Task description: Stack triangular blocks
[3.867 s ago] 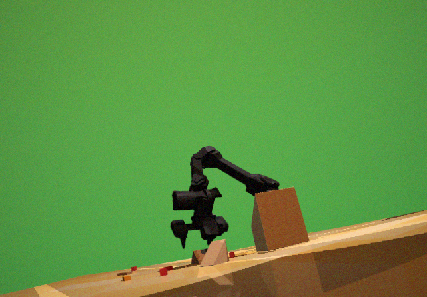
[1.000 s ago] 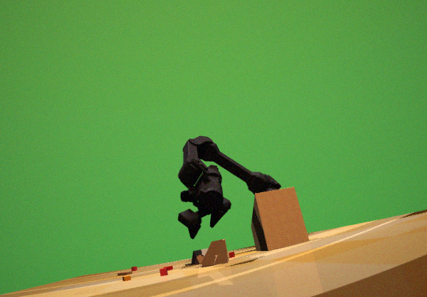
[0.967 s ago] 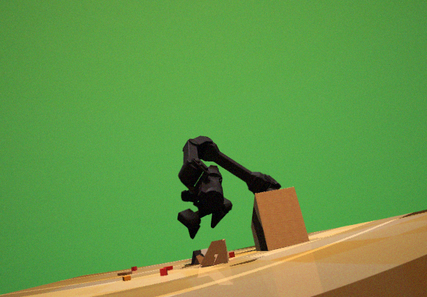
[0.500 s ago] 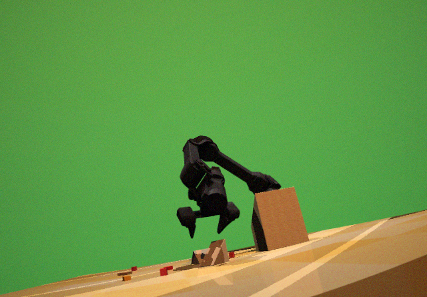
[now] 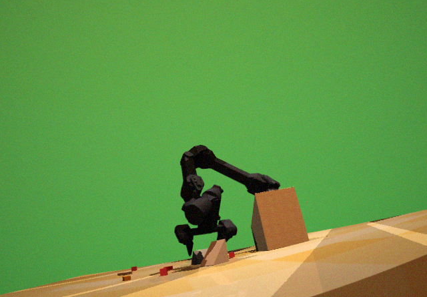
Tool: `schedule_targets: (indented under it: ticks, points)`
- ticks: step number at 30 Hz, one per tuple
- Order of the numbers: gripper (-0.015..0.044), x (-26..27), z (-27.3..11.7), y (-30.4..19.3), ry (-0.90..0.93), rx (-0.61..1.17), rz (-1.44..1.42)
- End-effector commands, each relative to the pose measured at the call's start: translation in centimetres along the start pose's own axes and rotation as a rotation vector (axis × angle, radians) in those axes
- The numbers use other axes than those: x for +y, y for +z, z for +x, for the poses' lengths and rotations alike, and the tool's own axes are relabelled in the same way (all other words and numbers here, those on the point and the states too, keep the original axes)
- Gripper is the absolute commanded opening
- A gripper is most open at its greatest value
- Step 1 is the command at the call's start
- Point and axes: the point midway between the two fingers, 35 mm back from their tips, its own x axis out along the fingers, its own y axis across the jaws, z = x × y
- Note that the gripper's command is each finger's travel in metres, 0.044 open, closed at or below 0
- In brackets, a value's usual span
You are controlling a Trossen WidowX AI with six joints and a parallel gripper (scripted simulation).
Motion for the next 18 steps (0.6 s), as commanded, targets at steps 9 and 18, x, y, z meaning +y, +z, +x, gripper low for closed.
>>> schedule_targets:
  ticks: [9, 18]
  points:
    - [0.0440, -1.3, 4.4, 2.0, -0.022, -0.087, -0.012]
    - [0.0440, -1.1, 4.4, 2.0, -0.022, -0.087, -0.012]
